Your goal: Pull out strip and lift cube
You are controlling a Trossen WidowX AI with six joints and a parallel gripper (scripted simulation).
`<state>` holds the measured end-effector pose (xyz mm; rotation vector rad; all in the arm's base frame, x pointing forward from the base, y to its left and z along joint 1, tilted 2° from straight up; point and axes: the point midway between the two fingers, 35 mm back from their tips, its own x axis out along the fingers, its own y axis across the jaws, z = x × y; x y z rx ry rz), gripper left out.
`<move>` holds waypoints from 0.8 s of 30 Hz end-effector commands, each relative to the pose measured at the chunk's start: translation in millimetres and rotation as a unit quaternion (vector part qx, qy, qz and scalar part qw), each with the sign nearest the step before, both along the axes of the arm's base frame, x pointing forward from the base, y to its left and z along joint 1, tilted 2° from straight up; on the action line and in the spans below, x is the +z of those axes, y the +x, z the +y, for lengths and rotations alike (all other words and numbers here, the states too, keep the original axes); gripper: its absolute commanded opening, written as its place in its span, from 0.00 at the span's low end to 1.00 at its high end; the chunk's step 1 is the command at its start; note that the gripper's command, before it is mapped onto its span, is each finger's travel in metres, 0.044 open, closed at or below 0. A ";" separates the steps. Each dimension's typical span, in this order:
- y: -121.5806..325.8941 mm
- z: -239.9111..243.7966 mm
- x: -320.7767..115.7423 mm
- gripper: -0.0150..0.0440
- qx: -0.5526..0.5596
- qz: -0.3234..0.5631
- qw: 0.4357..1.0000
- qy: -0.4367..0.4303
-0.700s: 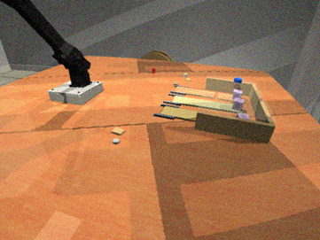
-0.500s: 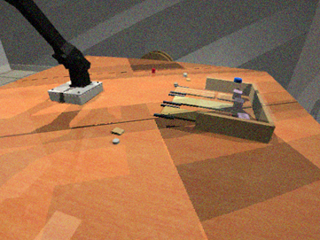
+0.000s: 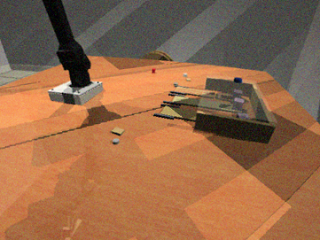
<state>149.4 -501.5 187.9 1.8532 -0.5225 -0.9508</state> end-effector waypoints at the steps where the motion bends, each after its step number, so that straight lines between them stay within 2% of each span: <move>1: 57.9 43.6 6.9 0.93 0.082 0.067 0.993 -0.046; 8: 139.7 137.9 17.1 0.93 0.231 0.174 0.946 -0.148; 13: 179.8 220.2 20.7 0.93 0.341 0.241 0.876 -0.239; 19: 200.6 322.1 19.5 0.93 0.459 0.301 0.755 -0.360; 24: 195.2 407.6 13.5 0.93 0.541 0.331 0.613 -0.471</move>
